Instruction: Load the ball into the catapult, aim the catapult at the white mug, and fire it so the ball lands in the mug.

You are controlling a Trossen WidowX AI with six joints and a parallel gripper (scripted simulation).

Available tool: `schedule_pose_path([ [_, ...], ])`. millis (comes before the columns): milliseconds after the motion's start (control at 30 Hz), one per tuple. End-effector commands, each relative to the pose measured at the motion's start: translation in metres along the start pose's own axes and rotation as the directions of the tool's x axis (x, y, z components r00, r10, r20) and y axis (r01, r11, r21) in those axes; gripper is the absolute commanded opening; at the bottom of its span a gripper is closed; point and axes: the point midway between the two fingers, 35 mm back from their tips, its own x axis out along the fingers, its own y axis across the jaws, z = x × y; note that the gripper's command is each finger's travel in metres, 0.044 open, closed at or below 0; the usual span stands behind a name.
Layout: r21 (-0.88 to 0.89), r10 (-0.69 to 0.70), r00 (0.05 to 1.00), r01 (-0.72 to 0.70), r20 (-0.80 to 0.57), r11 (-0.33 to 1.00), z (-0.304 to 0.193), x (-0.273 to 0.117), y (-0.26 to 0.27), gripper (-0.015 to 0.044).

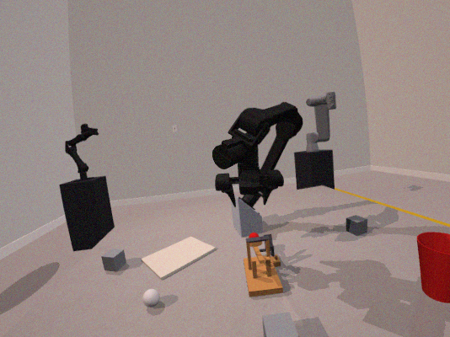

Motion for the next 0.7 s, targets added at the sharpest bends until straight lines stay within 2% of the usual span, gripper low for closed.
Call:
schedule_pose_path([
  [0,-0.001,0.0,1.0,0.0,-0.005,1.0,0.004,0.005,0.0,0.044],
  [333,0.028,-0.077,0.963,0.073,0.257,0.997,0.074,-0.021,-0.02,0.044],
  [667,0.015,-0.085,0.827,0.091,0.556,0.996,0.159,-0.074,-0.027,0.044],
])
